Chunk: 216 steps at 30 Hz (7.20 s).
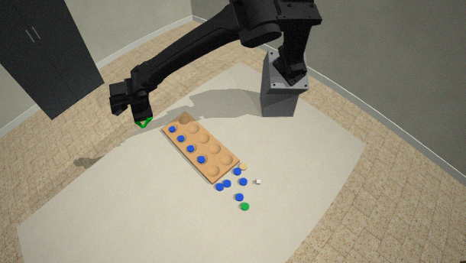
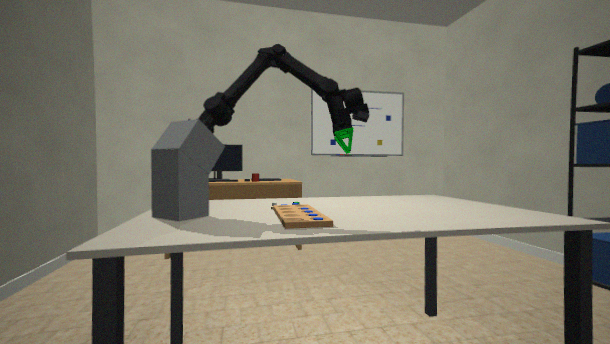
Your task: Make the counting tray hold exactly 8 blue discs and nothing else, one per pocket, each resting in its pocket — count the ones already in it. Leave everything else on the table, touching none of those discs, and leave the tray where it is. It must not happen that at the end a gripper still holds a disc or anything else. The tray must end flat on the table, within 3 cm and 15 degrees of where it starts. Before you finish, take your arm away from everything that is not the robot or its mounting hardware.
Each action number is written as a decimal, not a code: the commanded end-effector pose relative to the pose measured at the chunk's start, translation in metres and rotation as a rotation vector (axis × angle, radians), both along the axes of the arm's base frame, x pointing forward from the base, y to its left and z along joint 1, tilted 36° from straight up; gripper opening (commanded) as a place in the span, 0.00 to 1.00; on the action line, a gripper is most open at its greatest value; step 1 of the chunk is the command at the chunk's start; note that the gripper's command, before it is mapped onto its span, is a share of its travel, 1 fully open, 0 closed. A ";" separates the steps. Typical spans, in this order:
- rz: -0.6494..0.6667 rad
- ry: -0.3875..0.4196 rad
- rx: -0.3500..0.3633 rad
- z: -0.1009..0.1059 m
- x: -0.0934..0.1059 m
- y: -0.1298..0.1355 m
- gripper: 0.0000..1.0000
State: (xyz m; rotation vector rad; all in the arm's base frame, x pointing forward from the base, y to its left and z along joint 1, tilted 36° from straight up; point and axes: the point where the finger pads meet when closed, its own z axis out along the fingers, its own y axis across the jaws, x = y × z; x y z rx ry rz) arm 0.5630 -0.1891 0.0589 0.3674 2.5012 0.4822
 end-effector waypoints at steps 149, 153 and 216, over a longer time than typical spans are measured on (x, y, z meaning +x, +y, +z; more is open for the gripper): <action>-0.681 0.425 0.688 0.006 -0.142 0.365 0.46; -0.733 0.486 0.713 -0.007 -0.154 0.370 0.46; -0.860 0.620 0.750 -0.052 -0.166 0.392 0.46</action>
